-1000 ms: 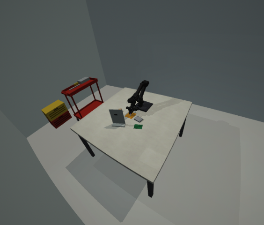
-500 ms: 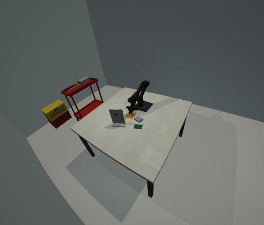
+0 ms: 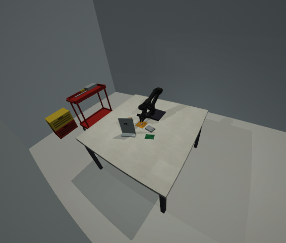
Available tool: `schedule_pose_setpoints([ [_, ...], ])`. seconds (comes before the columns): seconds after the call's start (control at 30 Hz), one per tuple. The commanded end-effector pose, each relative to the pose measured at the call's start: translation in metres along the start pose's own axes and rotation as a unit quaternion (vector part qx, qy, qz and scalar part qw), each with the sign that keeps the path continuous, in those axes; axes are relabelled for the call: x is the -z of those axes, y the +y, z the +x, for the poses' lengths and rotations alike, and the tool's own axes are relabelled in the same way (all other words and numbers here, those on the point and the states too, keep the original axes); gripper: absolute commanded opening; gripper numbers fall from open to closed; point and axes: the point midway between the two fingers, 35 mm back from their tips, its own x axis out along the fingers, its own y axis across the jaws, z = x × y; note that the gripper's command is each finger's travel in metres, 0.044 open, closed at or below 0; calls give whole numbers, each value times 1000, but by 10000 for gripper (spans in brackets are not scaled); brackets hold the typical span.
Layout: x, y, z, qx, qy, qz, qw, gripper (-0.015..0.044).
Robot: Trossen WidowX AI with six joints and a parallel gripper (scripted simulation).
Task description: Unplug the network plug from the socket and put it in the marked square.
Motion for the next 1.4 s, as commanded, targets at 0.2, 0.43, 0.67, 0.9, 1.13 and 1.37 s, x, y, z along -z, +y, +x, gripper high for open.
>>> schedule_pose_setpoints([
  [0.2, 0, -1, -8, 2, -2, -2, 1000, 156],
  [0.43, 0, -3, -13, 2, -2, -2, 1000, 156],
  [0.67, 0, -9, -20, 2, -2, -2, 1000, 156],
  [0.9, 0, -15, -27, 2, -2, -2, 1000, 156],
  [1.13, 0, -20, -34, 2, -2, -2, 1000, 156],
  [1.37, 1, -25, -42, 2, -2, -2, 1000, 156],
])
